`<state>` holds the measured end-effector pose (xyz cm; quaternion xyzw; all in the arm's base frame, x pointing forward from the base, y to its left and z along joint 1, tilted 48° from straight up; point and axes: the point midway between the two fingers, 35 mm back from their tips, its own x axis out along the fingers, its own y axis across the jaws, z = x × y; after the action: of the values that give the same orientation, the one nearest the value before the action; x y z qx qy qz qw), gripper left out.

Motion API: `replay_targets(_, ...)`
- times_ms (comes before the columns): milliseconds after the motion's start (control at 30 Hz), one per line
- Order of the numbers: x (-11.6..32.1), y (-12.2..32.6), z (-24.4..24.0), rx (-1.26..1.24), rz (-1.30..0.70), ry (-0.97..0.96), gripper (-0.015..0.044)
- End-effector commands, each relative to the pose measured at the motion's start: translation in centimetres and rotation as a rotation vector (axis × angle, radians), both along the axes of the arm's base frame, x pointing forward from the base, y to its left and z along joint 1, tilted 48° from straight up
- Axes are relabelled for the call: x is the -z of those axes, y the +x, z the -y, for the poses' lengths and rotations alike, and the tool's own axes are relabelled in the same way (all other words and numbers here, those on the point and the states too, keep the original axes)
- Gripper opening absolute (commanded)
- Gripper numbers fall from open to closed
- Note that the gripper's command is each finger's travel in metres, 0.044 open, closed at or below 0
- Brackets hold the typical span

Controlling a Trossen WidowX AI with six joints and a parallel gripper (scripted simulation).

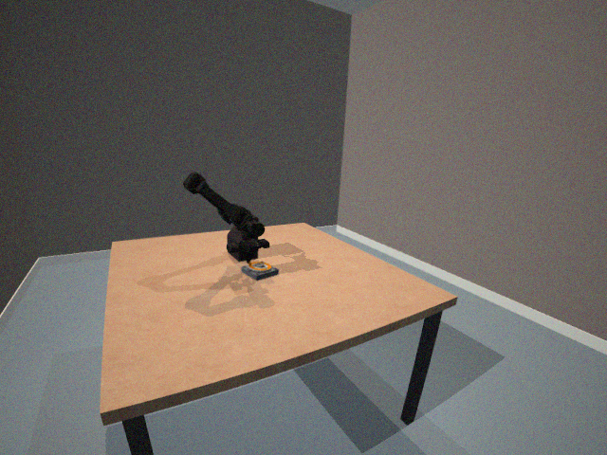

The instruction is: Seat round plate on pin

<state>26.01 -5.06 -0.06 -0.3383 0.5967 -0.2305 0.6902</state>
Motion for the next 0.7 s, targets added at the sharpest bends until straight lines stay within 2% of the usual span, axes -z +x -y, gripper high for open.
replay_targets(0,-0.3,0.6,0.0,-0.001,0.004,-0.005,0.0000)
replay_targets(667,-0.6,2.0,0.0,-0.001,0.005,-0.005,0.0000)
